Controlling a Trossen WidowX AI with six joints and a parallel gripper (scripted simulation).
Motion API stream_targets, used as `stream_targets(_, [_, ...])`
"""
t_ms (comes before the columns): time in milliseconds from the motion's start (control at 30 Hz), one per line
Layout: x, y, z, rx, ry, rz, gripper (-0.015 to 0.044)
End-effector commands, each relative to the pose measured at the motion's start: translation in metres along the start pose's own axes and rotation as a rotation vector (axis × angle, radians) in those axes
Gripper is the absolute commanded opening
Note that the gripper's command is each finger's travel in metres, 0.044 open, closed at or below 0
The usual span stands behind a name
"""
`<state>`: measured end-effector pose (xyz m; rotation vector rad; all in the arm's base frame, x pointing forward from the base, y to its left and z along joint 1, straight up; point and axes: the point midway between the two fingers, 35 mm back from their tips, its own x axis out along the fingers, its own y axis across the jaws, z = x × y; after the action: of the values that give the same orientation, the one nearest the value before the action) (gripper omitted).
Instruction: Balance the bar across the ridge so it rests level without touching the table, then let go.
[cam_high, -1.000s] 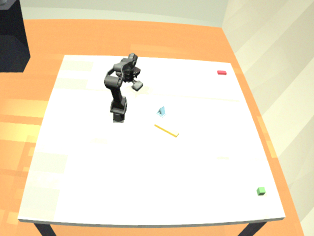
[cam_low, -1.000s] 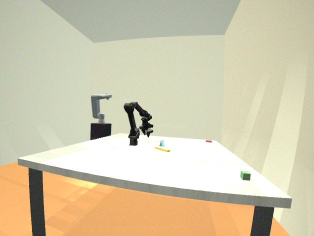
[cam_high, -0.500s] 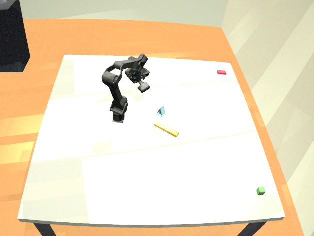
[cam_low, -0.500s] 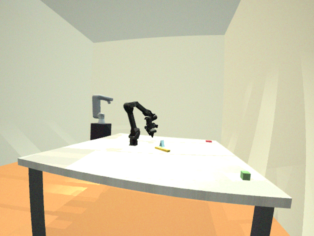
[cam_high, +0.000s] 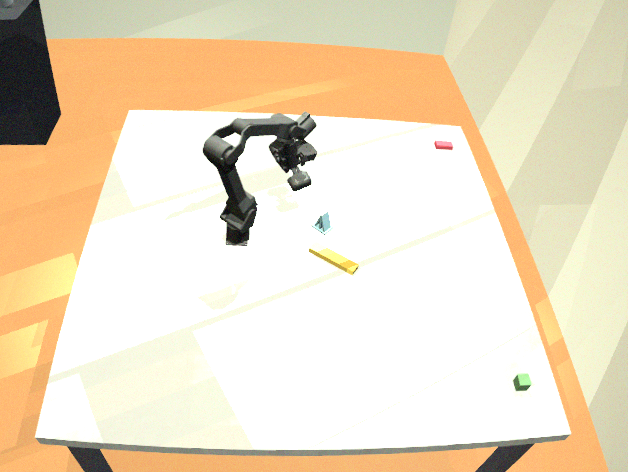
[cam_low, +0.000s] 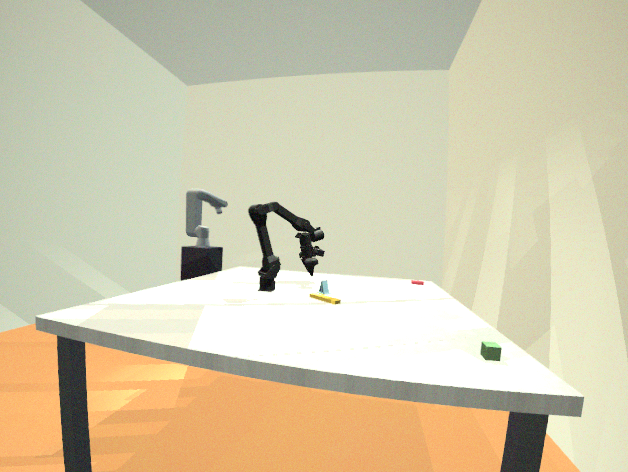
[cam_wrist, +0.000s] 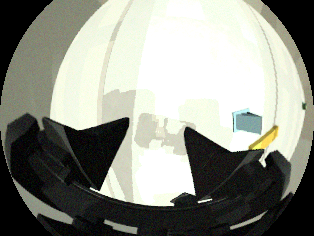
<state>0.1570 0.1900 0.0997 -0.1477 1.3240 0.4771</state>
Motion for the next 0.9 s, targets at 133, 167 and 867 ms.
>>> stream_targets(133, [-0.004, -0.024, 0.015, 0.096, 0.001, -0.043, 0.0315])
stream_targets(167, [-0.004, -0.028, 0.017, 0.11, 0.002, -0.049, 0.0315])
stream_targets(867, [-0.018, -0.104, 0.038, 0.404, 0.022, -0.149, 0.0315])
